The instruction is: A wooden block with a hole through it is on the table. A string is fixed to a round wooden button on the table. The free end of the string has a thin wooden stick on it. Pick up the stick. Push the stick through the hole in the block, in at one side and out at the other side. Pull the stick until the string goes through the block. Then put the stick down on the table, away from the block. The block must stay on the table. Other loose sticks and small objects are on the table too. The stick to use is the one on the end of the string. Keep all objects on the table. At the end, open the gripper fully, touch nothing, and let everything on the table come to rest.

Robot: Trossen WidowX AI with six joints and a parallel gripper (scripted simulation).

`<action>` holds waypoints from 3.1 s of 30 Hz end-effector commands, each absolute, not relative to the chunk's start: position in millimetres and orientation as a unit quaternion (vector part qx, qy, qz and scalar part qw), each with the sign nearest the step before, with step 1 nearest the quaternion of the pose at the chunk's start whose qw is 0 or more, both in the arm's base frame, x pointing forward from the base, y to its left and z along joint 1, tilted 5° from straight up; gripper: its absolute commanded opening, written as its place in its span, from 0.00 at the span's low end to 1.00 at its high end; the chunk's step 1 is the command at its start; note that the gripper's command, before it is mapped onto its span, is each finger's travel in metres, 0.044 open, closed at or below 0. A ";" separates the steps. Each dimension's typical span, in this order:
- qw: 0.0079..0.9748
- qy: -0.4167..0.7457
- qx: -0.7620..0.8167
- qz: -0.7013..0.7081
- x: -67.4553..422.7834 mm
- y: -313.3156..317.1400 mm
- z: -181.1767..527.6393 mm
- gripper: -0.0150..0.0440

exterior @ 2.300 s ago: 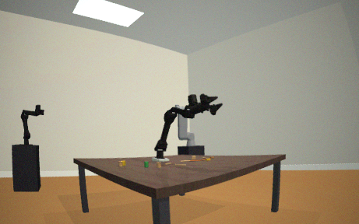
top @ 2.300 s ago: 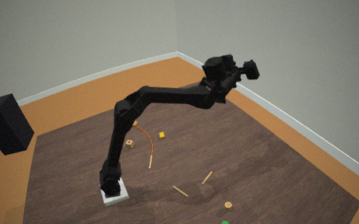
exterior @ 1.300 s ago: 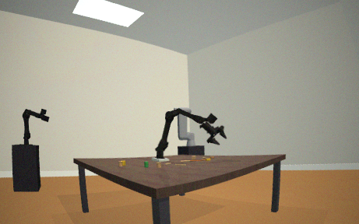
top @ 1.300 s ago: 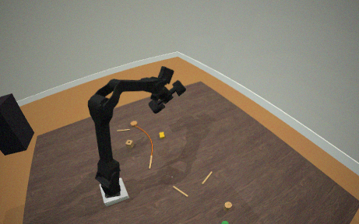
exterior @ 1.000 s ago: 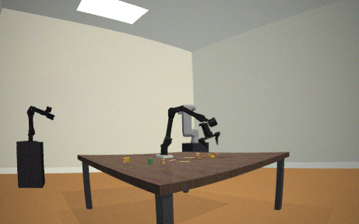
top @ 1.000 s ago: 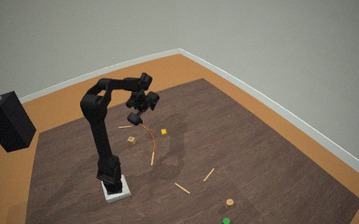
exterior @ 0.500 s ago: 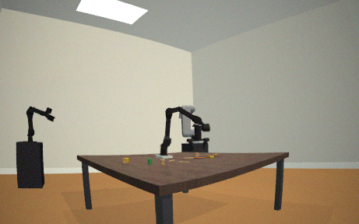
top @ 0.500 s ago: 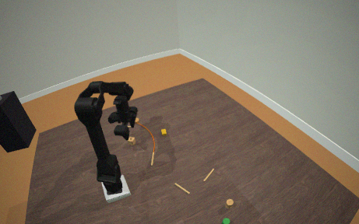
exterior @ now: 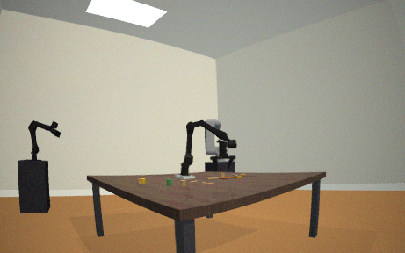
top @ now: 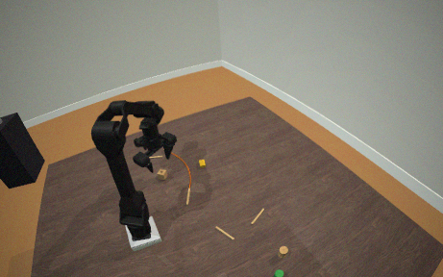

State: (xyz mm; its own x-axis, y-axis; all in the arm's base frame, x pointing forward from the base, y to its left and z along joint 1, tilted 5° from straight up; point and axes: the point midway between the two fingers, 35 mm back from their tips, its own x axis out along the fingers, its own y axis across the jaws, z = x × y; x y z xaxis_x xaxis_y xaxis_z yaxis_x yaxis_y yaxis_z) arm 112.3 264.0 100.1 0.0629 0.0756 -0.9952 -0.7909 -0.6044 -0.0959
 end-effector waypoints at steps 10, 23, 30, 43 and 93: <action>0.677 0.610 -0.277 0.306 112.2 260.9 108.5 1.00; 0.731 0.680 -0.005 0.057 111.6 259.0 112.4 1.00; 0.717 0.677 0.144 -0.083 111.3 258.0 114.4 1.00; 0.692 0.661 0.235 -0.170 111.2 257.5 115.3 1.00; 0.692 0.661 0.235 -0.170 114.5 261.9 77.1 0.66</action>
State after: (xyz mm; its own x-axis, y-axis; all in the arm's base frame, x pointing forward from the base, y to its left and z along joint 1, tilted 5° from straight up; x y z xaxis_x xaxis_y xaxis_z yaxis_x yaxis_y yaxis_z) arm 113.8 263.0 83.9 0.0674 0.0845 -0.9941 0.5463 0.8306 0.1076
